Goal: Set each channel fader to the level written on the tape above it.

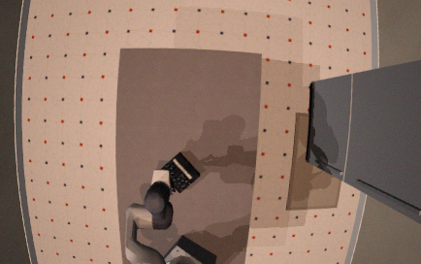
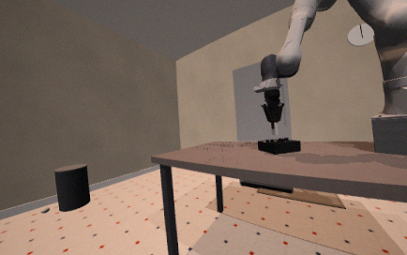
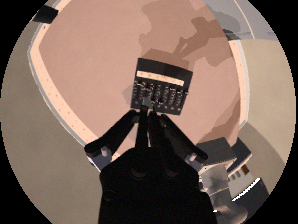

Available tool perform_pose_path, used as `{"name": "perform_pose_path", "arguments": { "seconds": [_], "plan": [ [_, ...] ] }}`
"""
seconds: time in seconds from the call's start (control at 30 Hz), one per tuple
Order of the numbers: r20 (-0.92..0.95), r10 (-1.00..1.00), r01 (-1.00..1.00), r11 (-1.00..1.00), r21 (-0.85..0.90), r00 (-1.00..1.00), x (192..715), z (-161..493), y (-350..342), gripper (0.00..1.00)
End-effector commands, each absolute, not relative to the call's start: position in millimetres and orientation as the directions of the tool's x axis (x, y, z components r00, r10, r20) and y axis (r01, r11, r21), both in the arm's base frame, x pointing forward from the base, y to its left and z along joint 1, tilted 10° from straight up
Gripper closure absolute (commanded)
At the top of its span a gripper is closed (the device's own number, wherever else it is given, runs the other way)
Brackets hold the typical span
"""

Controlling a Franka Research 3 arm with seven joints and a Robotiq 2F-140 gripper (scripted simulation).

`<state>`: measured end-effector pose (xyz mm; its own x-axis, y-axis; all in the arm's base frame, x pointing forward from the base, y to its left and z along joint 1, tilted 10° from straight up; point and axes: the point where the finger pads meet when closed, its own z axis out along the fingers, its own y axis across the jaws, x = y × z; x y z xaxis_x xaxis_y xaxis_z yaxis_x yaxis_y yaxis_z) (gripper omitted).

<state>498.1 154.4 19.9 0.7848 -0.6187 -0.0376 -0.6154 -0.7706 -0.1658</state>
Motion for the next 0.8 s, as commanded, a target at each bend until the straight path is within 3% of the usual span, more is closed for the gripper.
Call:
{"name": "perform_pose_path", "arguments": {
  "seconds": [0.0, 0.77],
  "plan": [
    [-0.034, -0.615, -0.612, -0.773, -0.169, 0.787, 500.0, 18.2, 154.9, 1.0],
    [-0.034, -0.615, -0.612, -0.773, -0.169, 0.787, 501.2, 3.8, 156.9, 1.0]
  ]
}}
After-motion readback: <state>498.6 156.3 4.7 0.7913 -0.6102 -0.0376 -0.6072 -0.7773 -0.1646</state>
